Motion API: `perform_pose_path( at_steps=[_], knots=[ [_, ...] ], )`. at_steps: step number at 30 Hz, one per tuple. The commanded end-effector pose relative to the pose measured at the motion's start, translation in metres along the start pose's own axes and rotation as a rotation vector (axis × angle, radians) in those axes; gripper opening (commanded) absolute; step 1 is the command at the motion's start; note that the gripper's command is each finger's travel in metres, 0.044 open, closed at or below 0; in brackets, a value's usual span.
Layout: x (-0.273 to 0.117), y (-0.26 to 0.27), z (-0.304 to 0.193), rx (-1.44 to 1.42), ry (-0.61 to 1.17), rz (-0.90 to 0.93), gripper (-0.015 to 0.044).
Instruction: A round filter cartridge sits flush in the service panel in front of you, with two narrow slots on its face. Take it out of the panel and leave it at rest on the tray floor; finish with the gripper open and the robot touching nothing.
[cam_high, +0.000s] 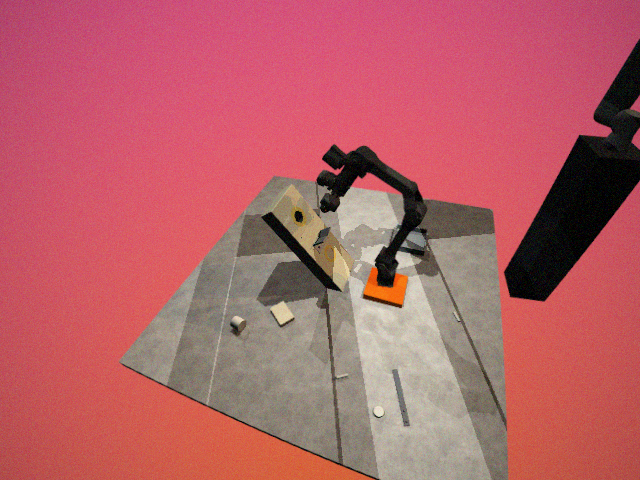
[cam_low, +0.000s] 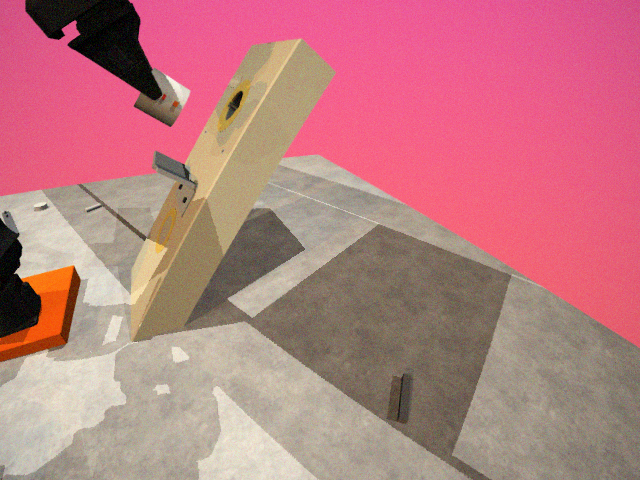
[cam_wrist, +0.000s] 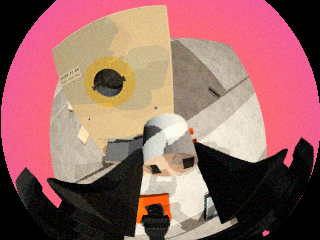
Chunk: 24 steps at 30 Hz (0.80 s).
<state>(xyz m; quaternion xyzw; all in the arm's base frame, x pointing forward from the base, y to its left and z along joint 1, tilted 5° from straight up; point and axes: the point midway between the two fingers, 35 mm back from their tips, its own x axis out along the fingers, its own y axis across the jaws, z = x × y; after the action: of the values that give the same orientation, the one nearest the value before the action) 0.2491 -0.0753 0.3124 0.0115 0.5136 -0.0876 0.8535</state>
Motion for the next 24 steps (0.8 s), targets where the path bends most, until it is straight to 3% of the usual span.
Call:
perform_pose_path(
  at_steps=[1,24],
  knots=[
    [0.001,-0.016,-0.004,0.079,-0.003,-0.045,0.0000],
    [-0.006,-0.119,-0.058,0.566,-0.013,-0.347,0.0000]
  ],
)
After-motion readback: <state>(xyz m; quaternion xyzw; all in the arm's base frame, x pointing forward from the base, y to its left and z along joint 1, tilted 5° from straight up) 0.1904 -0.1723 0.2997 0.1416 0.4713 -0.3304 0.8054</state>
